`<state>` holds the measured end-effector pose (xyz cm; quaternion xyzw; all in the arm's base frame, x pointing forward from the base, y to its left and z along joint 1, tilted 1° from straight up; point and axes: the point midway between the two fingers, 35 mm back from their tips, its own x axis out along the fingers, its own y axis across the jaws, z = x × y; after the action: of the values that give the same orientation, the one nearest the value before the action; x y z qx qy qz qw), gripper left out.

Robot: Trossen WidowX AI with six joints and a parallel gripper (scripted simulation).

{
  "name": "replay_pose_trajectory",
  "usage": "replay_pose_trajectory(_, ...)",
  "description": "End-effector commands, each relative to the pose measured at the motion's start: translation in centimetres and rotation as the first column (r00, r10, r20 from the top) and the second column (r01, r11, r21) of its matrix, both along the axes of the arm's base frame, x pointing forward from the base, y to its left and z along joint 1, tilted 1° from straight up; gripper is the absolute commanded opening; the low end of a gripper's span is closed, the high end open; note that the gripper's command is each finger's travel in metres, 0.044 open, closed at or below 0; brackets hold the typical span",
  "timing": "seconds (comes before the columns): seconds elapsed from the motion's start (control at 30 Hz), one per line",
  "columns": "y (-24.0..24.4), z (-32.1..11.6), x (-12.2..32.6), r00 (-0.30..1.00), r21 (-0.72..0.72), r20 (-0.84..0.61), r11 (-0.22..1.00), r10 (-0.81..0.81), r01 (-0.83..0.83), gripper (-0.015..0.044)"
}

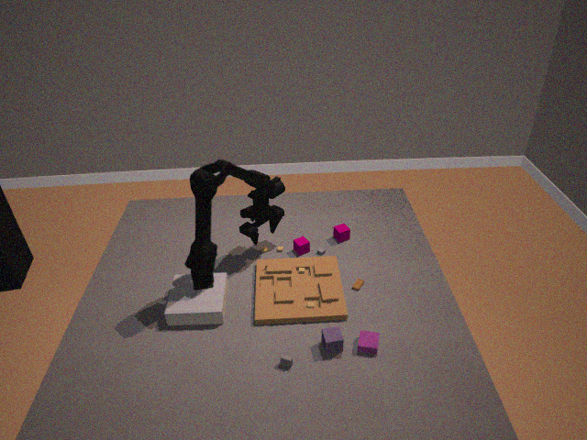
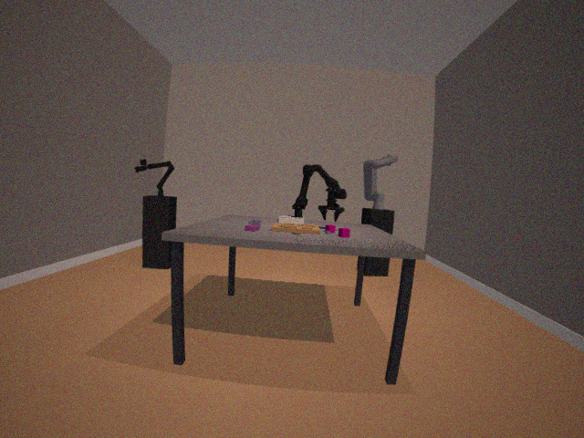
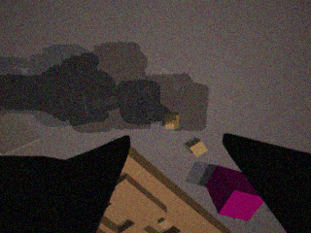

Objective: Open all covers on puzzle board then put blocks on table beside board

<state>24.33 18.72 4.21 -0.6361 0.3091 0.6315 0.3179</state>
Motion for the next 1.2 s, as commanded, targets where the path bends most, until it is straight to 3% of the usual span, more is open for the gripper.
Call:
replay_pose_trajectory(0.0,0.0,1.1,0.0,1.000,0.003,0.001,1.000,-0.003,0.003,0.0440)
replay_pose_trajectory(0.17,-0.1,2.2,-0.1,1.000,0.003,0.000,1.000,-0.004,0.004,0.0440)
replay_pose_trajectory(0.53,-2.8,2.1,2.6,0.990,0.038,-0.004,0.989,-0.144,0.144,0.0151)
replay_pose_trajectory(0.73,-5.3,2.3,4.5,0.930,0.033,-0.004,0.930,-0.367,0.367,0.0000)
replay_pose_trajectory(0.83,-6.7,2.3,5.3,0.879,0.031,-0.004,0.879,-0.476,0.476,0.0000)
replay_pose_trajectory(1.17,-11.0,2.6,7.9,0.834,0.028,0.004,0.834,-0.552,0.552,0.0000)
